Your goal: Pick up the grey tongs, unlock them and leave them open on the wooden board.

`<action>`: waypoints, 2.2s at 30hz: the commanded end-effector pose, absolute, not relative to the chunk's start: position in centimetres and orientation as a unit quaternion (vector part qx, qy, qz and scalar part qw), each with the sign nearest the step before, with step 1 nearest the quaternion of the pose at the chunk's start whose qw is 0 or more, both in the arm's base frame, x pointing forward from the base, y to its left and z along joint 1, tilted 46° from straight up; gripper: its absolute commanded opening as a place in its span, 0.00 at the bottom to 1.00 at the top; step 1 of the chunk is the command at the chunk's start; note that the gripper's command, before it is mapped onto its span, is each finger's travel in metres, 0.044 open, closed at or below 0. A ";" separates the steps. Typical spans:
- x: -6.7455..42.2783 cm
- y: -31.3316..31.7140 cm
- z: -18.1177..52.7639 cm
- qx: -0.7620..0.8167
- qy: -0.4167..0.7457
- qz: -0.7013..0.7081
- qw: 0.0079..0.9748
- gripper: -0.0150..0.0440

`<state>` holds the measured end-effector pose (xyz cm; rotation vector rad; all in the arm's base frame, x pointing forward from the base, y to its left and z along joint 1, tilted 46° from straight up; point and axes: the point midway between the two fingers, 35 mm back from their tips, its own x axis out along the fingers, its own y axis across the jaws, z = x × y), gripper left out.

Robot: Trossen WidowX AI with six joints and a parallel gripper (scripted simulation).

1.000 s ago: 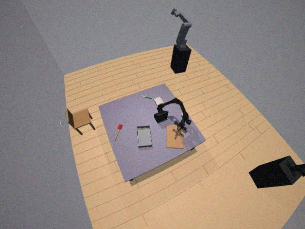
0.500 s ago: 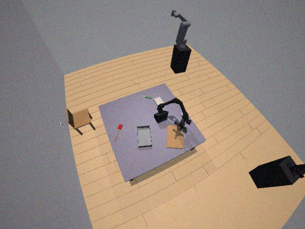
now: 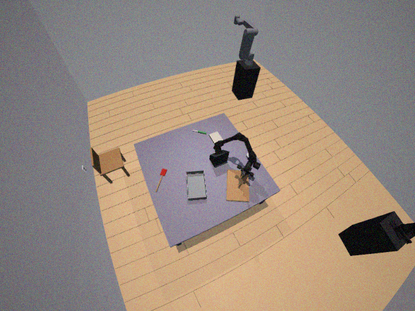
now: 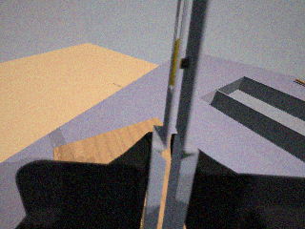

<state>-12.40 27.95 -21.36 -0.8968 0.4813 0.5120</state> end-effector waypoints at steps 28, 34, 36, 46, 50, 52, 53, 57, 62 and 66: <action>-9.5 28.8 -23.4 -0.502 0.561 0.010 0.658 0.00; -9.4 29.4 -22.9 -0.488 0.638 -0.028 0.595 0.00; -9.3 29.6 -22.7 -0.481 0.660 -0.038 0.576 0.00; -9.3 29.7 -22.6 -0.478 0.668 -0.041 0.569 0.00; -9.3 29.6 -22.7 -0.478 0.668 -0.040 0.569 0.00; -9.3 29.5 -23.0 -0.477 0.668 -0.039 0.570 0.00; -9.3 29.4 -23.1 -0.477 0.668 -0.039 0.570 0.00; -9.3 29.0 -23.6 -0.475 0.669 -0.036 0.571 0.00; -9.2 28.5 -24.3 -0.472 0.669 -0.033 0.573 0.00; -9.2 28.1 -24.8 -0.470 0.670 -0.031 0.574 0.00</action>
